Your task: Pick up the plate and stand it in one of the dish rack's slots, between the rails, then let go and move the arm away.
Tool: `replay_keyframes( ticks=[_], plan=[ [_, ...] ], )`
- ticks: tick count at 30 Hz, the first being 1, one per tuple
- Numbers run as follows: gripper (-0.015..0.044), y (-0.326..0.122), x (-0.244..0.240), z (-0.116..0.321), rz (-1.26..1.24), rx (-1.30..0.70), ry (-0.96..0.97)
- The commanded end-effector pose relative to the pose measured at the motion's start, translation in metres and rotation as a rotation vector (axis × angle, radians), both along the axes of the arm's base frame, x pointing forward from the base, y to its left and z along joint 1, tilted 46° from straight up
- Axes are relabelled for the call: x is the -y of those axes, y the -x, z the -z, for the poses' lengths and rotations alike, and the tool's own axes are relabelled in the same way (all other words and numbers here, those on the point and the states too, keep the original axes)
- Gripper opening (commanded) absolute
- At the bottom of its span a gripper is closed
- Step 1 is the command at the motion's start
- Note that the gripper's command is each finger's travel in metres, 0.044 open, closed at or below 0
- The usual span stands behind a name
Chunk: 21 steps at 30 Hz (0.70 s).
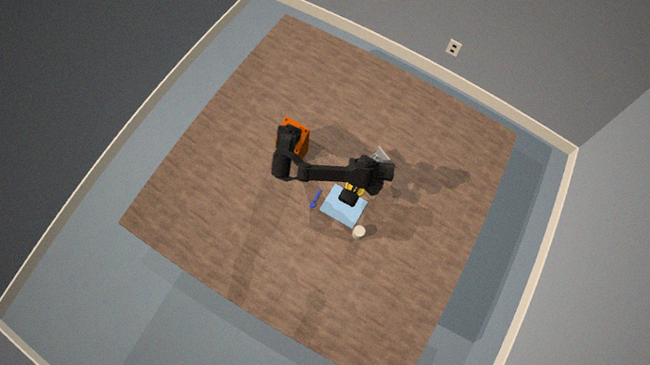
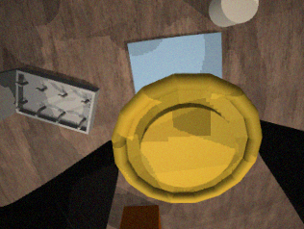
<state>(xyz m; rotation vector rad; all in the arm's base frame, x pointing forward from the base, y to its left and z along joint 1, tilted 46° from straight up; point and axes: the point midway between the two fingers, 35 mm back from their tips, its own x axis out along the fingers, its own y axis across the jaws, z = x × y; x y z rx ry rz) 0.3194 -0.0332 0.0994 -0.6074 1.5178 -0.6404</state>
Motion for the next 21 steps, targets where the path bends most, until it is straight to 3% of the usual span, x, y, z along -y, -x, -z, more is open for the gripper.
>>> replay_keyframes(
  ticks=[1,14,21],
  plan=[
    [0.0,0.002,-0.007,-0.001,0.021,0.012,0.0],
    [0.0,0.041,-0.059,0.052,0.311,0.304,0.018],
    [0.0,0.043,-0.062,0.055,0.326,0.319,0.02]
  ],
)
